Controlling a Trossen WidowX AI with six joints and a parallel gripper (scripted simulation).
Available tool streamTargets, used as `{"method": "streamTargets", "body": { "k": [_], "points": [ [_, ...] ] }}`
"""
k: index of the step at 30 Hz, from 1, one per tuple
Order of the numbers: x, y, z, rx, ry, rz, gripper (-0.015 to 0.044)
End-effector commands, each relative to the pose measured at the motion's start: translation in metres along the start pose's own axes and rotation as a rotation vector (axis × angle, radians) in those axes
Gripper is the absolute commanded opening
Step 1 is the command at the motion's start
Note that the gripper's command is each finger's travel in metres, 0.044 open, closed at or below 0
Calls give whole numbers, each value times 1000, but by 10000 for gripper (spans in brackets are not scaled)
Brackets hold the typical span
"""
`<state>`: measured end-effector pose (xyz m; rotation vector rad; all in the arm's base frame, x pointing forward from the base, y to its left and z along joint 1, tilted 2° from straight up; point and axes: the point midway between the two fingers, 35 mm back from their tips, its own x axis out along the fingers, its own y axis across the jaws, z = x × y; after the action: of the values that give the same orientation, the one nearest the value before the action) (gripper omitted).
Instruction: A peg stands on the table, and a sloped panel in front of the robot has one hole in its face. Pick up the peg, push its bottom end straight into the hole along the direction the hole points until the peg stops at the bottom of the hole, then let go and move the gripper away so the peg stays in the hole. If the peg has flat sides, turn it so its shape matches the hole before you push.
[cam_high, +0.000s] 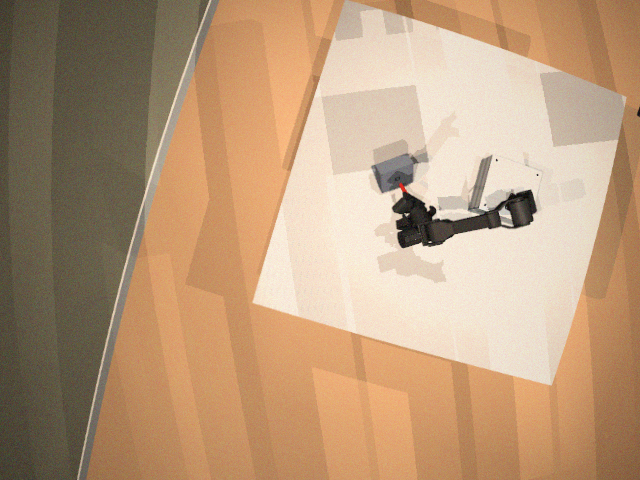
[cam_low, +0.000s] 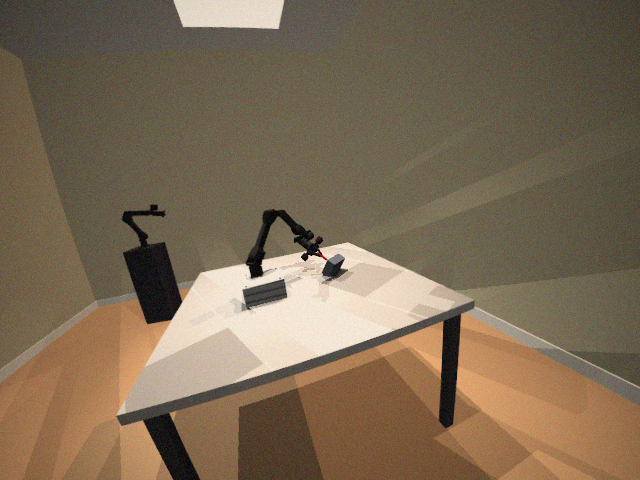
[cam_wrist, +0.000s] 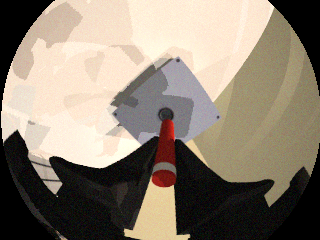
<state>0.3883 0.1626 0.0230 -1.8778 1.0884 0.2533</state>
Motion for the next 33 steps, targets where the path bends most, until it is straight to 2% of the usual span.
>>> {"method": "streamTargets", "body": {
  "k": [1, 21, 33],
  "points": [
    [3, 2, 0, -5, 7, -1, 0],
    [26, 2, 0, 0, 8, -2, 0],
    [22, -2, -1, 14, 5, -7, 0]
  ]
}}
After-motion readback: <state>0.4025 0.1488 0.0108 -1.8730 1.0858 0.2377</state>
